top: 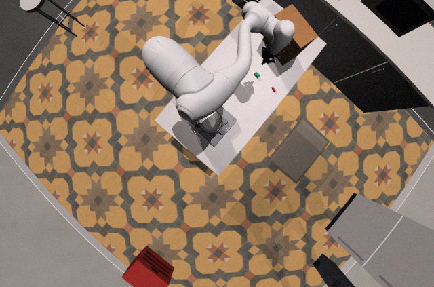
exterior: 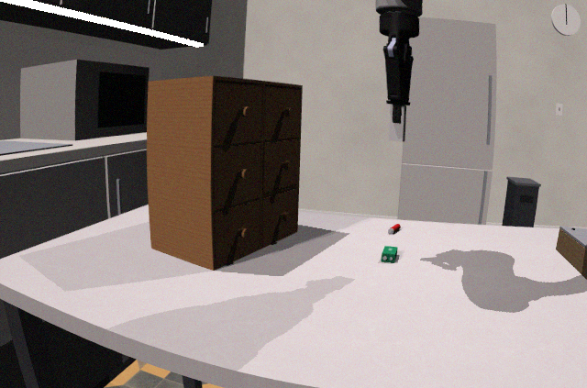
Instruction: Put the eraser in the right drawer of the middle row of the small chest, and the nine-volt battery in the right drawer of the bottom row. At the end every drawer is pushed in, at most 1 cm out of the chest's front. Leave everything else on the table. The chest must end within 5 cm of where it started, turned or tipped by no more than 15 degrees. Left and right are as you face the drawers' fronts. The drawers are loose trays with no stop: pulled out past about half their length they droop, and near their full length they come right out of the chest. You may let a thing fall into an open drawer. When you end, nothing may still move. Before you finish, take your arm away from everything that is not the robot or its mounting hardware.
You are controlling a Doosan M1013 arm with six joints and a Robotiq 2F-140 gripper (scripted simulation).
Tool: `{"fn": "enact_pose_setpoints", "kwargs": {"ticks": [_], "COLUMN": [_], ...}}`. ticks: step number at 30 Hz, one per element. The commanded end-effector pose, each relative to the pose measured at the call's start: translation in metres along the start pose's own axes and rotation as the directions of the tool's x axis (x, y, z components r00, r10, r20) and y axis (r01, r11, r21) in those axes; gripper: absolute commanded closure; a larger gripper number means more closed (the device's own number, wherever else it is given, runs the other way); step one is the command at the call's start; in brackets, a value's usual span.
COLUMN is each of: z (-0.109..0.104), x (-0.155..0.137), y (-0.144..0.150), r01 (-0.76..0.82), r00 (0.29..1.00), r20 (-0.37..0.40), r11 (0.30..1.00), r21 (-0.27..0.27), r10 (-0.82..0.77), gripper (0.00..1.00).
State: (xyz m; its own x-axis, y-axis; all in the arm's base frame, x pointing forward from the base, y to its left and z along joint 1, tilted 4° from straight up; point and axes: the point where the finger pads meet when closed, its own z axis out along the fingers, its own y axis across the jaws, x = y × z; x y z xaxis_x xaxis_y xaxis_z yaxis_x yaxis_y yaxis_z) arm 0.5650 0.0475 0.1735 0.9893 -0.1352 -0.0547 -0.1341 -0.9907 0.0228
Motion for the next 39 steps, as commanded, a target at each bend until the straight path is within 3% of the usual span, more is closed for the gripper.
{"fn": "enact_pose_setpoints", "kwargs": {"ticks": [1, 9, 21, 23, 35, 39], "z": [0.001, 0.006, 0.022, 0.022, 0.047, 0.052], "x": [0.001, 0.006, 0.022, 0.022, 0.048, 0.052], "y": [0.0, 0.0, 0.0, 0.0, 0.0, 0.0], "r01": [0.0, 0.0, 0.0, 0.0, 0.0, 0.0], "r00": [1.0, 0.998, 0.964, 0.964, 0.84, 0.81], "r20": [-0.016, -0.068, -0.266, -0.266, -0.543, -0.586], "r11": [1.0, 1.0, 1.0, 1.0, 1.0, 1.0], "r21": [0.0, 0.0, 0.0, 0.0, 0.0, 0.0], "r10": [0.0, 0.0, 0.0, 0.0, 0.0, 0.0], "gripper": [1.0, 1.0, 1.0, 1.0, 1.0, 1.0]}}
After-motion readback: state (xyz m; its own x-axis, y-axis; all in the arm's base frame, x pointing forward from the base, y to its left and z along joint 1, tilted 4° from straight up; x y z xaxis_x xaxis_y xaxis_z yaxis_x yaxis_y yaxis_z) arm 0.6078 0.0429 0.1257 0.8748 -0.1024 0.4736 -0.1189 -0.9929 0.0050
